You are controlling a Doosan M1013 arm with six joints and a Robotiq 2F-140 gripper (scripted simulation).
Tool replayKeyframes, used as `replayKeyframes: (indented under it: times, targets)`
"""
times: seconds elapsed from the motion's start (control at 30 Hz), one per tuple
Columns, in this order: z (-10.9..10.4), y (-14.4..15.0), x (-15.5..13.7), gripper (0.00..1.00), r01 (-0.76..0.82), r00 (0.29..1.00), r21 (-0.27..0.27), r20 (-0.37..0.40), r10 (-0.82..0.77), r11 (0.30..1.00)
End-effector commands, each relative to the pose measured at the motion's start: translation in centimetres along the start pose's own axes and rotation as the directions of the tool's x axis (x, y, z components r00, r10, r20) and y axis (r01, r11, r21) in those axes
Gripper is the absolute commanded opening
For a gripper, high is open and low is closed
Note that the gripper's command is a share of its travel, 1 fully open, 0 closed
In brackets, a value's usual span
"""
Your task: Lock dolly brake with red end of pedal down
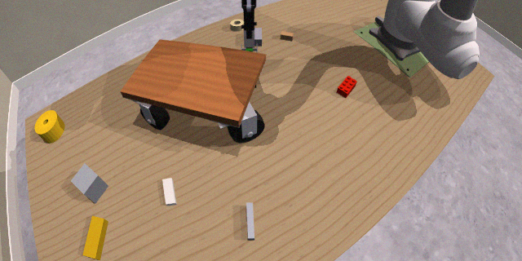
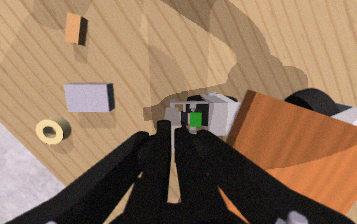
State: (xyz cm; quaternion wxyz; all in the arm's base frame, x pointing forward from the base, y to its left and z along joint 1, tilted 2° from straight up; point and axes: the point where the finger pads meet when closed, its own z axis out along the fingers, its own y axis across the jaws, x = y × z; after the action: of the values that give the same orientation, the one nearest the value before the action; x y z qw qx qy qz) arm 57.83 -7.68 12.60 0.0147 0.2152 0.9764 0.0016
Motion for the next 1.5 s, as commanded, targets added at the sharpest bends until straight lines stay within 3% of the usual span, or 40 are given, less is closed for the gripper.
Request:
replayKeyframes:
  times: [0.0,0.9,1.17,1.47]
  targets:
    - [0.1,0.0,0.0,0.00,0.000,1.000,0.000,-0.001,0.000,1.000]
    - [-0.1,0.0,0.0,0.00,0.000,1.000,0.000,-0.001,0.000,1.000]
    - [-2.0,0.0,0.0,0.00,0.000,1.000,0.000,-0.001,0.000,1.000]
    - [-6.5,0.0,0.0,0.00,0.000,1.000,0.000,-0.001,0.000,1.000]
